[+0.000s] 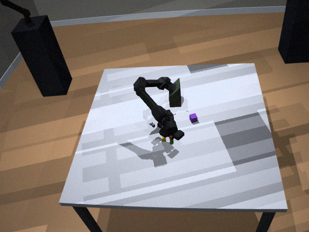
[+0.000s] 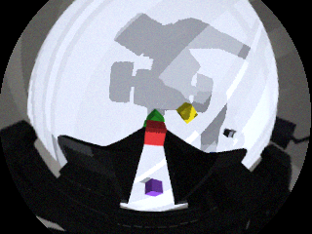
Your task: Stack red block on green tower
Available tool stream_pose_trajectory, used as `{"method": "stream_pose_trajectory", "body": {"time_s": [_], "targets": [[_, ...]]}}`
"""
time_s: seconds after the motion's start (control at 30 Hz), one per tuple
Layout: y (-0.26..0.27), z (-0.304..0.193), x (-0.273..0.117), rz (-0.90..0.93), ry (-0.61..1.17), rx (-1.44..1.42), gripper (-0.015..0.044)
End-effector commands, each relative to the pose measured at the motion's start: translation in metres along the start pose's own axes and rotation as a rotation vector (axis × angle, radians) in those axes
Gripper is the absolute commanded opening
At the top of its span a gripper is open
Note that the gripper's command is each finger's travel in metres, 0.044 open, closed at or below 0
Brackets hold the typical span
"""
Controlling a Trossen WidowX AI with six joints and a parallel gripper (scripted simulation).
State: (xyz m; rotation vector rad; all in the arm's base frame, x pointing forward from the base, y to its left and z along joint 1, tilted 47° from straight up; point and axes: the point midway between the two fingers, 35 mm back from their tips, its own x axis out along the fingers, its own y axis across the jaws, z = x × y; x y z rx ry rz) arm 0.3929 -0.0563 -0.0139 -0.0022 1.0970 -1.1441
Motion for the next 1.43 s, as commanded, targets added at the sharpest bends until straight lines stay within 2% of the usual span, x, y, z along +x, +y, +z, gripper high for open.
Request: {"method": "stream_pose_trajectory", "body": {"time_s": [0.0, 0.2, 0.77, 1.4], "targets": [[0.0003, 0.0005, -0.0003, -0.001, -0.006, -0.006, 0.0000], [0.0004, 0.0006, -0.0031, -0.001, -0.006, -0.006, 0.0000], [0.0002, 0.0001, -0.0002, 0.000, 0.000, 0.000, 0.0440], [0.0002, 0.0001, -0.0002, 0.000, 0.000, 0.000, 0.0440]]}}
